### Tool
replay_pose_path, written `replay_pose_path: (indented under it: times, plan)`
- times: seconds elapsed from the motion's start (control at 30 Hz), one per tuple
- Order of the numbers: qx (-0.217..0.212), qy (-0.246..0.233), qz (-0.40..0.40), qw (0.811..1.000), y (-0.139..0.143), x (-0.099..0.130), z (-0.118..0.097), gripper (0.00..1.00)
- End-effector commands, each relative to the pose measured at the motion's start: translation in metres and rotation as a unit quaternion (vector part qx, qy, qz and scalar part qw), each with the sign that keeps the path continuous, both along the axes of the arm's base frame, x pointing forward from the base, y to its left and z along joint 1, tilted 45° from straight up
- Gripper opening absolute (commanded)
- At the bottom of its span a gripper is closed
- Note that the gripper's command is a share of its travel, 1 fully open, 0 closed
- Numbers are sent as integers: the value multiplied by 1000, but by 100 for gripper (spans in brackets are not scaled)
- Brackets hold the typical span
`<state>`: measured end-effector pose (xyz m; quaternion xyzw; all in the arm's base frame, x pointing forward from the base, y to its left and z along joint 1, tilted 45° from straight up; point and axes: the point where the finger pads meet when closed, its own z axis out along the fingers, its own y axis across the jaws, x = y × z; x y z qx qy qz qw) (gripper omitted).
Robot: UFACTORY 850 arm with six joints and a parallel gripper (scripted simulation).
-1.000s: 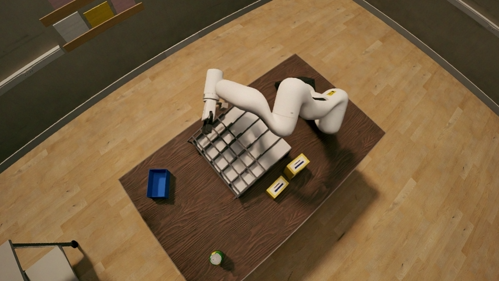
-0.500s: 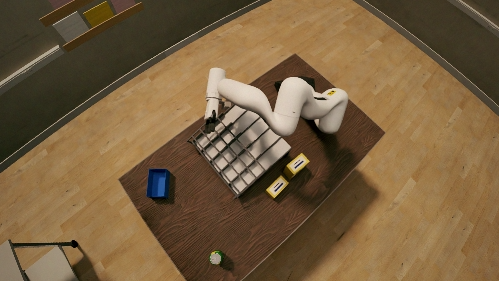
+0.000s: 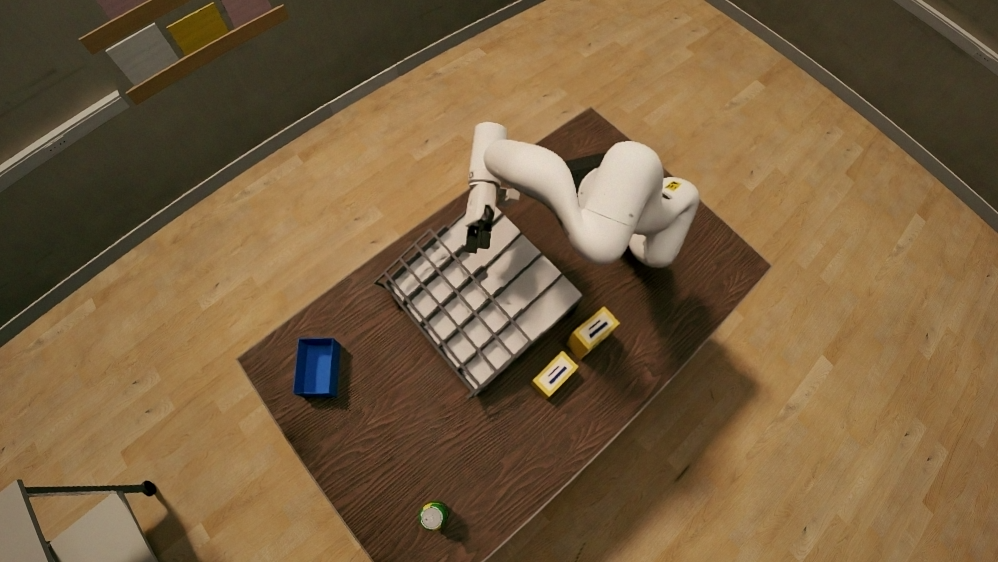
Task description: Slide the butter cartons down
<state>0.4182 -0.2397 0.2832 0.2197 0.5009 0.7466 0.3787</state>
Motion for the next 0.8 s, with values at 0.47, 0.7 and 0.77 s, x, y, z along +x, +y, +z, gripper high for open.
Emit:
replay_pose_path:
  times: [0.47,0.7,0.77]
  plan:
    - [0,-1,1,1000,56,-134,14,100]
    - [4,-3,1,1000,70,-167,16,100]
    - [4,-3,1,1000,70,-167,16,100]
